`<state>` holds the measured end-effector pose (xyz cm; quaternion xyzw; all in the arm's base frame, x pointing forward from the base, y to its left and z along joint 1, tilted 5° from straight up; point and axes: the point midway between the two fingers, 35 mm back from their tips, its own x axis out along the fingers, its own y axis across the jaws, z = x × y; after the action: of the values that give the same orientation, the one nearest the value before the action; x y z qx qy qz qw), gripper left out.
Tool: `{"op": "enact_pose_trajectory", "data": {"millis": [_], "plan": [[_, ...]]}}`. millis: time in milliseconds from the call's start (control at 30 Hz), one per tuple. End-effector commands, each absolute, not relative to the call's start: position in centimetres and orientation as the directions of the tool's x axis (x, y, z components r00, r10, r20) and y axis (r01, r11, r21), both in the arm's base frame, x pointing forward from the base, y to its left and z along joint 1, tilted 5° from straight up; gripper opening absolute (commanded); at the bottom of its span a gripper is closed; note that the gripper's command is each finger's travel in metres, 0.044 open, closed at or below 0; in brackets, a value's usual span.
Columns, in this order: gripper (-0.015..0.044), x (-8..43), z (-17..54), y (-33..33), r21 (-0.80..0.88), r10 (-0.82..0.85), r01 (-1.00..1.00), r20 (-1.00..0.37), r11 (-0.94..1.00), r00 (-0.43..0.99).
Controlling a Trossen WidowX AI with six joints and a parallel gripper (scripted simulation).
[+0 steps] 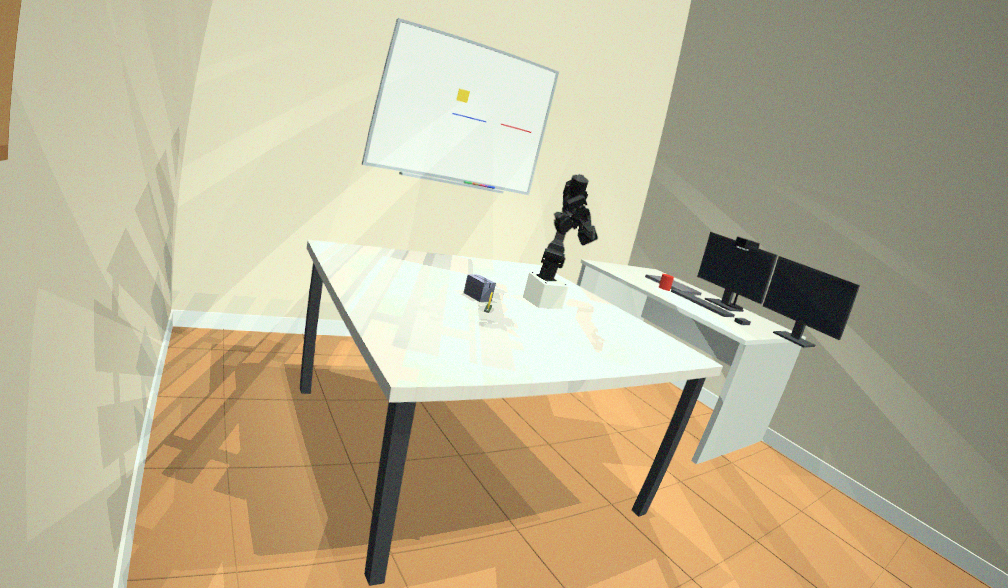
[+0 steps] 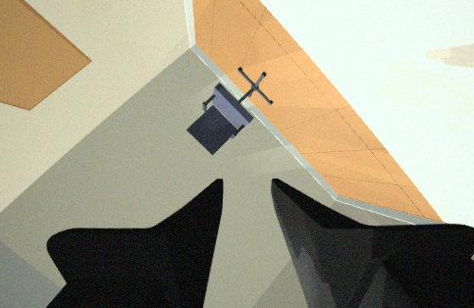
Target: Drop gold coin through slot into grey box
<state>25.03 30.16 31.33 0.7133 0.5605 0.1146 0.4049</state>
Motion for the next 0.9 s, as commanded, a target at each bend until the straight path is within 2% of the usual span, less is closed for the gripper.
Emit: {"op": "enact_pose_trajectory", "data": {"millis": [0, 233, 500, 700, 867], "plan": [[0.0161, 29.6, 25.9, 26.8, 0.832, 0.76, 0.498, -0.482, 0.242, 0.435], [0.0161, 32.2, 21.6, 23.0, 0.776, 0.628, 0.327, -0.629, 0.539, 0.459], [0.0161, 34.0, 16.9, 18.1, 0.556, 0.463, 0.12, -0.778, 0.823, 0.425], [0.0161, 34.3, 13.7, 14.1, 0.342, 0.342, -0.066, -0.869, 0.938, 0.359], [0.0161, 34.4, 11.4, 10.7, 0.176, 0.245, -0.255, -0.93, 0.951, 0.274]]}}
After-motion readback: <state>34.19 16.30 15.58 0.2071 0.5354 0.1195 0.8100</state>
